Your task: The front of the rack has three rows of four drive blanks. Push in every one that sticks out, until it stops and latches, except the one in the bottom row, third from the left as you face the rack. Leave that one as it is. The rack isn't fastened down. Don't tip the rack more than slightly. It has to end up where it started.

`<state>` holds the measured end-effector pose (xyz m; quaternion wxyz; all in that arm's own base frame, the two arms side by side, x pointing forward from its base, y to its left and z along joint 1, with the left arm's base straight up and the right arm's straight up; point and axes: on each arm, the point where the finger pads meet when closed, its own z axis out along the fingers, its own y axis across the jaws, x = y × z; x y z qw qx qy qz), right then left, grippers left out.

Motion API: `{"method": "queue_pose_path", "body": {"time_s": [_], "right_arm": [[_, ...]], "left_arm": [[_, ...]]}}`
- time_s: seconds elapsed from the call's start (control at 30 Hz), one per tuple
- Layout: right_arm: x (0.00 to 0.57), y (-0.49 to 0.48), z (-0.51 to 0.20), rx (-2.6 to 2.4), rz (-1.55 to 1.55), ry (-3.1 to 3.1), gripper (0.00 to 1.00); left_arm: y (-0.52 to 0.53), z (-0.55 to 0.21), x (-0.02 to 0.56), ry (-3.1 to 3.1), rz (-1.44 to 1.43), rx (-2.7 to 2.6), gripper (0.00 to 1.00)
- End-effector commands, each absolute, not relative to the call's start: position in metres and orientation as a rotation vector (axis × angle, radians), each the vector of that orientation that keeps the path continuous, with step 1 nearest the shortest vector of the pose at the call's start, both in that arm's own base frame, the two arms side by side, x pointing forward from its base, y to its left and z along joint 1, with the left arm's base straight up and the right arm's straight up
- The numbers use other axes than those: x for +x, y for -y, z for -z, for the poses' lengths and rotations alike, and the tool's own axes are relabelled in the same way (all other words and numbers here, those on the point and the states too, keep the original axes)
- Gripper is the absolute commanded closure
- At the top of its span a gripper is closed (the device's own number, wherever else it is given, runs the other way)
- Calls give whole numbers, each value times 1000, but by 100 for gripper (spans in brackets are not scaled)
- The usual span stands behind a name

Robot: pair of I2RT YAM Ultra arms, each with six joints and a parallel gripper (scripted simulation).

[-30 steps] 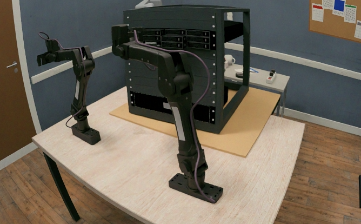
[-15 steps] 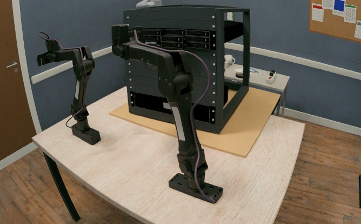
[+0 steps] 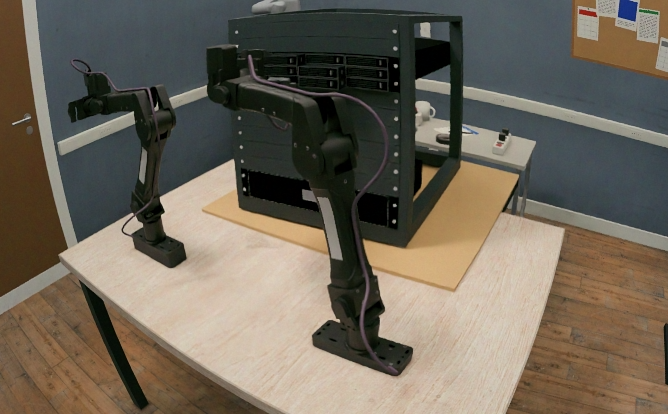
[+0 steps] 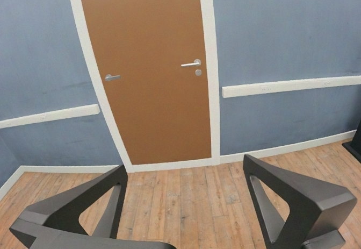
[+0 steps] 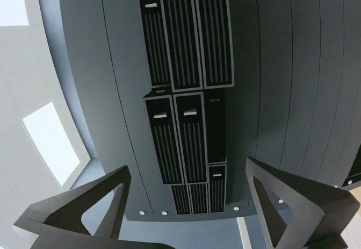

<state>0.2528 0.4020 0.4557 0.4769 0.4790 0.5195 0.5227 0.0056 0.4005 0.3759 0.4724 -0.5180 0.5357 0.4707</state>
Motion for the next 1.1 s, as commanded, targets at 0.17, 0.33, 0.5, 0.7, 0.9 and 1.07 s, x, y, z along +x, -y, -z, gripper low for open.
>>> {"method": "queue_pose_path", "body": {"time_s": [0.17, 0.33, 0.5, 0.7, 0.9, 1.07], "right_arm": [[253, -391, -478, 1184, -1311, -1253, 0], [253, -391, -478, 1184, -1311, -1253, 0], [253, -391, -478, 1184, -1311, -1253, 0], [253, -391, -478, 1184, -1311, -1253, 100], [253, -391, -478, 1184, -1311, -1253, 100], [253, -391, -478, 1184, -1311, -1253, 100]], "left_arm": [[-398, -416, 2, -1213, -1204, -1204, 0], [-398, -416, 2, -1213, -1204, -1204, 0], [-398, -416, 2, -1213, -1204, -1204, 0], [-398, -416, 2, -1213, -1204, -1204, 0], [-398, -416, 2, -1213, -1204, -1204, 0], [-398, -416, 2, -1213, -1204, -1204, 0]]}}
